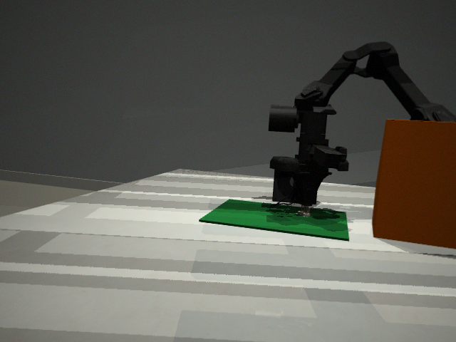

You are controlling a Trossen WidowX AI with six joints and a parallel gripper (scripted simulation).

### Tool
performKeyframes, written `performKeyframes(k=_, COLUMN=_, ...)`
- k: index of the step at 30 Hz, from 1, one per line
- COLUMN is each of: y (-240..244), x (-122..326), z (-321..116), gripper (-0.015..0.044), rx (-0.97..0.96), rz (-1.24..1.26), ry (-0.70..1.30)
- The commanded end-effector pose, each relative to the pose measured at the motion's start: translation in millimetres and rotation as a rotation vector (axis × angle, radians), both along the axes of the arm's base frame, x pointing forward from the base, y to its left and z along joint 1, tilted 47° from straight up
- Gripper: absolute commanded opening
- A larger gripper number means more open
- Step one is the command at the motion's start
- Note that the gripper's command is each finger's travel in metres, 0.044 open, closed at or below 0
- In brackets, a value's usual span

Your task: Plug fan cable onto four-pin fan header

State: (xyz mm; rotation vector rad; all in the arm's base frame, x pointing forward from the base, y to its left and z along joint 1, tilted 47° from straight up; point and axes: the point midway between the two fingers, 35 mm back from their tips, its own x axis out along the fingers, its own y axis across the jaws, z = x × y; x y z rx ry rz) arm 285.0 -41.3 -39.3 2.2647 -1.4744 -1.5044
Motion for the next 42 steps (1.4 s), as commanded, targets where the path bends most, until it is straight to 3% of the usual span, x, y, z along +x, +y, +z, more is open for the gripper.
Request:
performKeyframes(k=1, y=-0.9, x=0.3, z=-0.7, gripper=0.0, rx=-0.004, rz=0.003, ry=0.001)
performKeyframes(k=42, y=-14.1, x=1.4, z=-12.9, gripper=0.0, rx=-0.004, rz=0.003, ry=0.001)
